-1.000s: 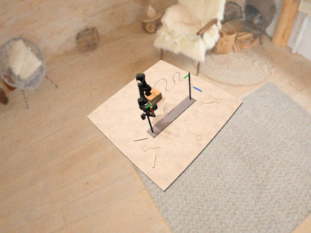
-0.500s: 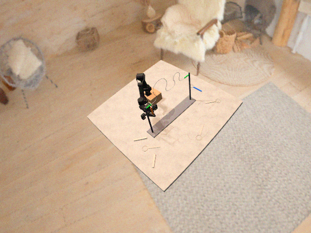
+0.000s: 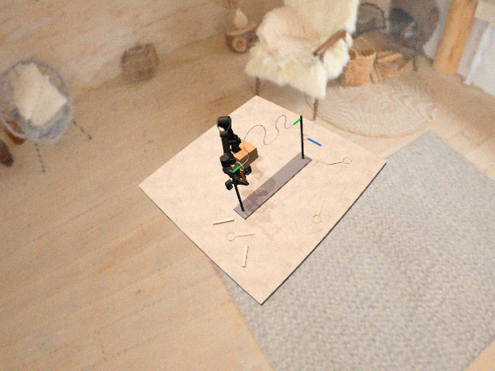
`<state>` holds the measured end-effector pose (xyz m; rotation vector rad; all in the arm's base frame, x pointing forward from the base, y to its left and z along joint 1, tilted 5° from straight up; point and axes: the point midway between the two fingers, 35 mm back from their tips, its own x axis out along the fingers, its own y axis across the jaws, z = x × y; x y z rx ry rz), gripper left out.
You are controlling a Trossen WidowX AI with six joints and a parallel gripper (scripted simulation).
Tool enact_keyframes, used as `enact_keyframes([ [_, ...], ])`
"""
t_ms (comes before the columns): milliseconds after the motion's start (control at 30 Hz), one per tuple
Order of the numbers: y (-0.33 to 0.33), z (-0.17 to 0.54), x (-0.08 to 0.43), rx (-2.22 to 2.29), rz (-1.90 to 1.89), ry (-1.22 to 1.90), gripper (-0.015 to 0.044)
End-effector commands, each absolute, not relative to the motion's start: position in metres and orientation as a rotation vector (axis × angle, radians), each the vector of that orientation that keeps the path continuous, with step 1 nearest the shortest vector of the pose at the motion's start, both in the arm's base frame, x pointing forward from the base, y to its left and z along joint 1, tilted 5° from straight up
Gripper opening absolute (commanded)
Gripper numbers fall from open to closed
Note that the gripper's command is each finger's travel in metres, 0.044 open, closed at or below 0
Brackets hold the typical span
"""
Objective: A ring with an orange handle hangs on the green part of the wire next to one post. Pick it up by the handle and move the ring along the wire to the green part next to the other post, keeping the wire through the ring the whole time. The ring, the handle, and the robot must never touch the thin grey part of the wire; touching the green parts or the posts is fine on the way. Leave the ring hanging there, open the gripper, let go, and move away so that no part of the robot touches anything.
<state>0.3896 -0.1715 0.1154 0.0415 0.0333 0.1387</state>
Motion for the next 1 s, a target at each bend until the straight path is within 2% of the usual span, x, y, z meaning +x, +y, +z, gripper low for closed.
enact_keyframes([
  [0, -0.167, 0.116, 0.389, 0.048, 0.135, 0.033, -0.015],
  [967, -0.124, 0.118, 0.383, 0.155, 0.134, 0.042, -0.015],
])
